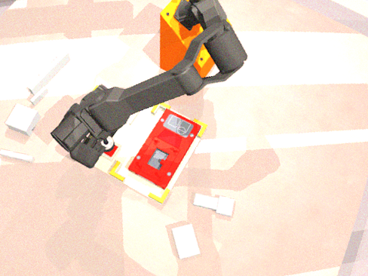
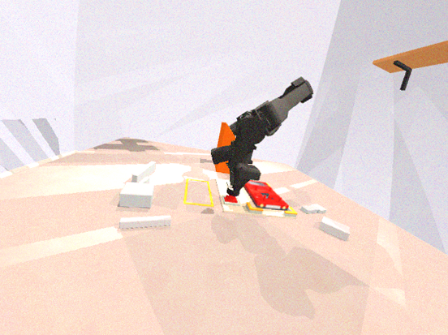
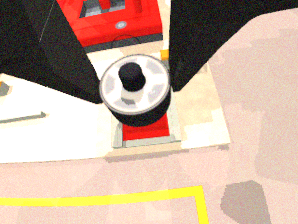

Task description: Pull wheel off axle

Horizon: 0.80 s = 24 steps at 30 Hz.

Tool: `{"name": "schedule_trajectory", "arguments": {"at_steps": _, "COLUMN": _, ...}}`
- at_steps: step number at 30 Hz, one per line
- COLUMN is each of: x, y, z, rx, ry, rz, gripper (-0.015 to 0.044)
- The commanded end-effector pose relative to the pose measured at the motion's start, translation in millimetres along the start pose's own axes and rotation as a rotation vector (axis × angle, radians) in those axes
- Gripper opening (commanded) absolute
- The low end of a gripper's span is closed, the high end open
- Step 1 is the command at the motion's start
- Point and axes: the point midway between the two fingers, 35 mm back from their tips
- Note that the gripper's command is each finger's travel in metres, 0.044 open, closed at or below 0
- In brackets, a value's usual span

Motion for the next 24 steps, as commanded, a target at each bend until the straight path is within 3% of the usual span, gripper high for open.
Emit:
{"name": "schedule_trajectory", "arguments": {"at_steps": 1, "x": -0.9, "y": 4.1, "z": 0.7, "rx": -0.003, "ry": -0.001, "rz": -0.001, "gripper": 0.0000}}
{"name": "schedule_trajectory", "arguments": {"at_steps": 24, "x": -1.1, "y": 11.7, "z": 0.8, "rx": -0.003, "ry": -0.002, "rz": 0.000, "gripper": 0.0000}}
Point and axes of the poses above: the point midway between the two fingers, 35 mm back from their tips, its own y axis back along the fingers, its own z axis across the jaws, x = y × z, and after that the axes turned 6 degrees about -y, right-handed
